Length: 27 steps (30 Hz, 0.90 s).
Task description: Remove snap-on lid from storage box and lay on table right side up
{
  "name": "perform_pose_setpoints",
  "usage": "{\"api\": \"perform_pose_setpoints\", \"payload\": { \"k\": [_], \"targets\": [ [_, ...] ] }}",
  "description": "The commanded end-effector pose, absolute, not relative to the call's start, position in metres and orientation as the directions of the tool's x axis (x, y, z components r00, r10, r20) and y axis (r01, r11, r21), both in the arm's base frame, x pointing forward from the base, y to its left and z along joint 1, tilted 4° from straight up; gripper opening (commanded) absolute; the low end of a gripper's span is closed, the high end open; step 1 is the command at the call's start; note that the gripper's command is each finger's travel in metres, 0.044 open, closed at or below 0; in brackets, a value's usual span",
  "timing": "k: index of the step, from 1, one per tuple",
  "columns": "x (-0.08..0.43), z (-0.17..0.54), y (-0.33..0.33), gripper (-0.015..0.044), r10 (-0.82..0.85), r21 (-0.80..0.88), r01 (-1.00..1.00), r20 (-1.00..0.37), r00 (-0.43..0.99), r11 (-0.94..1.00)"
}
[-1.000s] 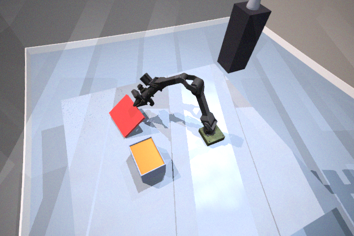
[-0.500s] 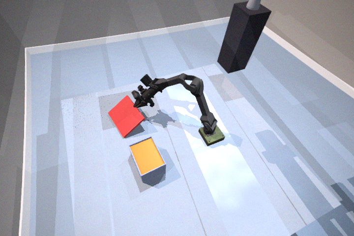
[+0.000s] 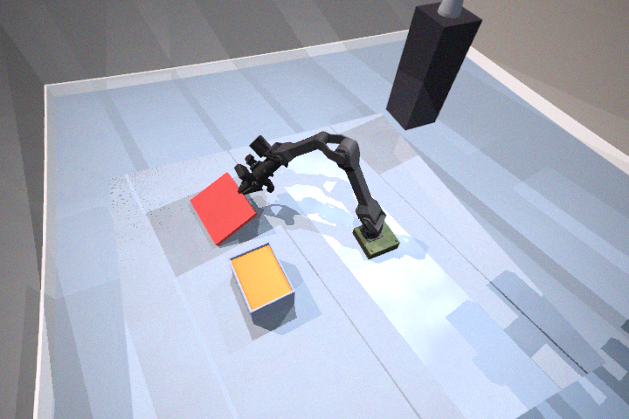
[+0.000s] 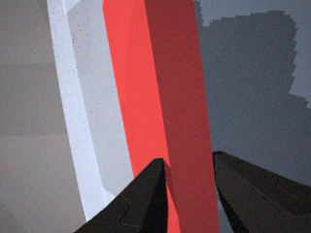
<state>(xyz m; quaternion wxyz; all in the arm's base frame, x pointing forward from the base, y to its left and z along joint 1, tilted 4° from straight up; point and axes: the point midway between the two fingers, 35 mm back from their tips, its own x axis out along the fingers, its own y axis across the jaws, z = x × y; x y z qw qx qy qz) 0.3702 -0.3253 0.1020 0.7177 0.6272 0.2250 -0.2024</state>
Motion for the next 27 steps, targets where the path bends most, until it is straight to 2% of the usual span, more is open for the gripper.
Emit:
{"api": "perform_pose_setpoints", "payload": {
  "k": [1,11,21,24,27],
  "targets": [
    [0.369,0.085,-0.322,0.0,0.002,0.796,0.595,-0.599,0.801,0.109],
    [0.369,0.079,-0.322,0.0,0.002,0.796,0.595,-0.599,0.801,0.109],
    [0.371,0.095,-0.326,0.0262,0.002,0.796,0.595,-0.599,0.801,0.109],
    [0.371,0.095,-0.326,0.0275,0.002,0.796,0.595,-0.599,0.801,0.109],
    [0.366,0.091,-0.324,0.0354,0.002,0.796,0.595,-0.599,0.801,0.109]
  ]
}}
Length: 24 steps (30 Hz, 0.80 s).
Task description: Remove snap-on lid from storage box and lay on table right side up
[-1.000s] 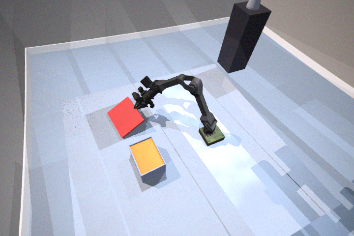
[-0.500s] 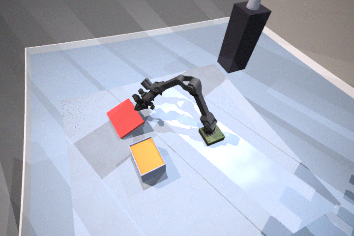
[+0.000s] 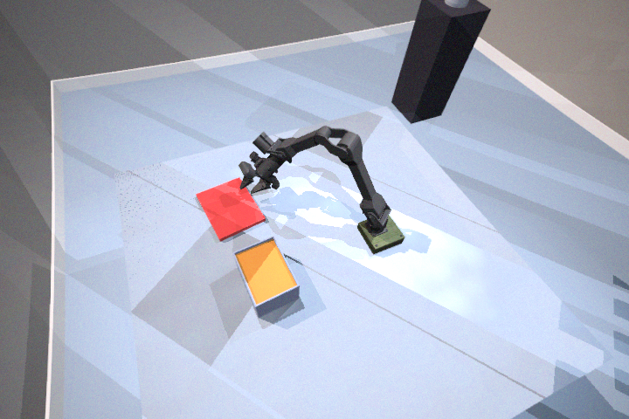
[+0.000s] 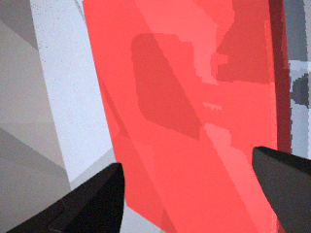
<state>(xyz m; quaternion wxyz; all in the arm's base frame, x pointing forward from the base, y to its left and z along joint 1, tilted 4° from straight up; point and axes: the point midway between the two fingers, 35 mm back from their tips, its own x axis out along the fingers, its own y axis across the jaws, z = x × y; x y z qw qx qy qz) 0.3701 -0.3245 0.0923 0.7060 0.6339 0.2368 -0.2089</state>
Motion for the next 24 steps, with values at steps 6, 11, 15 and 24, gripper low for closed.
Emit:
{"api": "perform_pose_setpoints", "payload": {
  "k": [6,11,15,24],
  "targets": [
    [0.353,0.089,-0.325,0.044,0.002,0.795,0.596,-0.6,0.8,0.109],
    [0.343,0.089,-0.326,0.044,0.002,0.795,0.597,-0.601,0.799,0.109],
    [0.335,0.088,-0.326,0.044,0.002,0.794,0.598,-0.601,0.799,0.109],
    [0.317,0.087,-0.328,0.044,0.002,0.793,0.599,-0.603,0.798,0.109]
  ]
}}
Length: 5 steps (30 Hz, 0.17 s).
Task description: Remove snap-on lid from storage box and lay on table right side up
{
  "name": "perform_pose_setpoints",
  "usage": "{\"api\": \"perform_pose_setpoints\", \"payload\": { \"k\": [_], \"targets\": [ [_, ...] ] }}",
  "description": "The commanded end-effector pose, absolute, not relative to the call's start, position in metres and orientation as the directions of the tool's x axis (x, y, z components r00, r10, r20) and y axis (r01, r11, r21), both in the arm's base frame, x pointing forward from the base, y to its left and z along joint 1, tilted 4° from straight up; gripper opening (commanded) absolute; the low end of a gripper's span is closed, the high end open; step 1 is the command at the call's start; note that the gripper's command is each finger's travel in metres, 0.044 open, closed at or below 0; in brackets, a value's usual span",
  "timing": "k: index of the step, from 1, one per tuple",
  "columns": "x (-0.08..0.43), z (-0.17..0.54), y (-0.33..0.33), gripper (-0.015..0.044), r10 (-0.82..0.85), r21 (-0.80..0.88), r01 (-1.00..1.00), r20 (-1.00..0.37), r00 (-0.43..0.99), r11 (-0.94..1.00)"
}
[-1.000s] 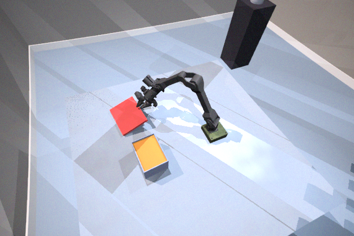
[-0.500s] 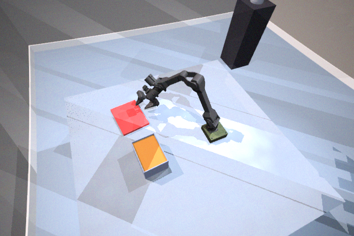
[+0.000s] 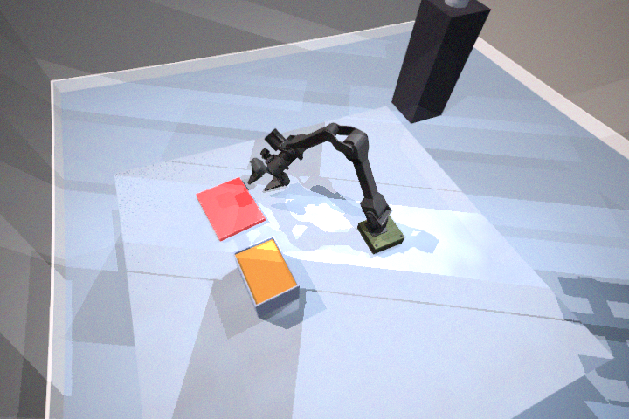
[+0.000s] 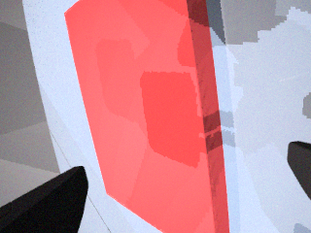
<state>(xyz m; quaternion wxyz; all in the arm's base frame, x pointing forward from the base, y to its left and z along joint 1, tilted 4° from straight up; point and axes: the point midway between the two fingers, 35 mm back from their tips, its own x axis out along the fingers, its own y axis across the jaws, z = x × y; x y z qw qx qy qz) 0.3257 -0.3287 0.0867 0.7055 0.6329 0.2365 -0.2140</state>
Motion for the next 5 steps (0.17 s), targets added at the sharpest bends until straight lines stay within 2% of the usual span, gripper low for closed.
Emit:
{"api": "perform_pose_setpoints", "payload": {
  "k": [1,5],
  "targets": [
    [0.3151,0.0866,-0.3278,0.044,0.002,0.793,0.599,-0.603,0.798,0.109],
    [0.3071,0.086,-0.3284,0.044,0.002,0.793,0.6,-0.603,0.797,0.109]
  ]
}}
